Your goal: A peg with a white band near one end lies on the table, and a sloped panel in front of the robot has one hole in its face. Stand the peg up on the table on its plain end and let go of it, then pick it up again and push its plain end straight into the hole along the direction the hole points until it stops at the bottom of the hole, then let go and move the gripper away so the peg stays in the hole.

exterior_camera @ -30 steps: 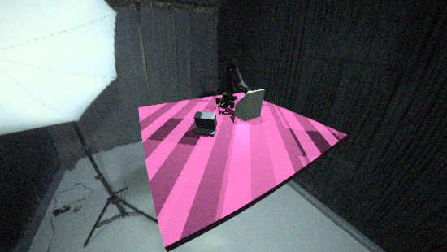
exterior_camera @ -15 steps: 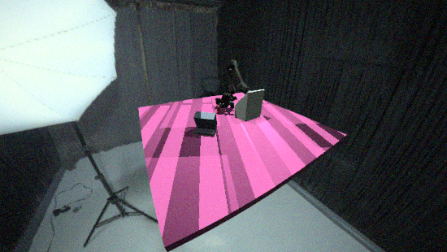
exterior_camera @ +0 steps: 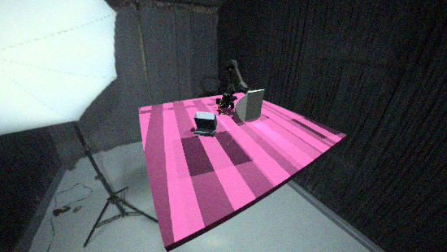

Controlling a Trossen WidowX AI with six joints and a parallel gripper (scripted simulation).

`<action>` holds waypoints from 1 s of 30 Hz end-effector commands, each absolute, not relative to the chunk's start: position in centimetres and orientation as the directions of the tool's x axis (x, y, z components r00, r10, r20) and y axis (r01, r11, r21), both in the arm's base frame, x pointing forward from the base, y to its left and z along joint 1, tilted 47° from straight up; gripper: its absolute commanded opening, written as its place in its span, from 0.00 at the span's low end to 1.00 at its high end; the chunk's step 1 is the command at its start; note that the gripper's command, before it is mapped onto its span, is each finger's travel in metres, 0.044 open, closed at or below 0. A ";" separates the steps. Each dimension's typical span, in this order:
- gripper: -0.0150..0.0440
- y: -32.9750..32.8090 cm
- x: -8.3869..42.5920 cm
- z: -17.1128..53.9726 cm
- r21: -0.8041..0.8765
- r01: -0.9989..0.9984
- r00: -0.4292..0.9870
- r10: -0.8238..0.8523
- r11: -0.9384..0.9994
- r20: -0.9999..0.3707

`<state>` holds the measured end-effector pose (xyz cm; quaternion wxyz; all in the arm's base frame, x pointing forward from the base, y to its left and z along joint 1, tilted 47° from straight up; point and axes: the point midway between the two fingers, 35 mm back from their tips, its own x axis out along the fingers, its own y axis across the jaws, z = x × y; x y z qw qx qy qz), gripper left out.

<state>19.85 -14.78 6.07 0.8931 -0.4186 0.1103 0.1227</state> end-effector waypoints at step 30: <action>0.34 -15.2 19.1 6.0 -0.737 -0.314 0.948 0.149 0.599 -0.283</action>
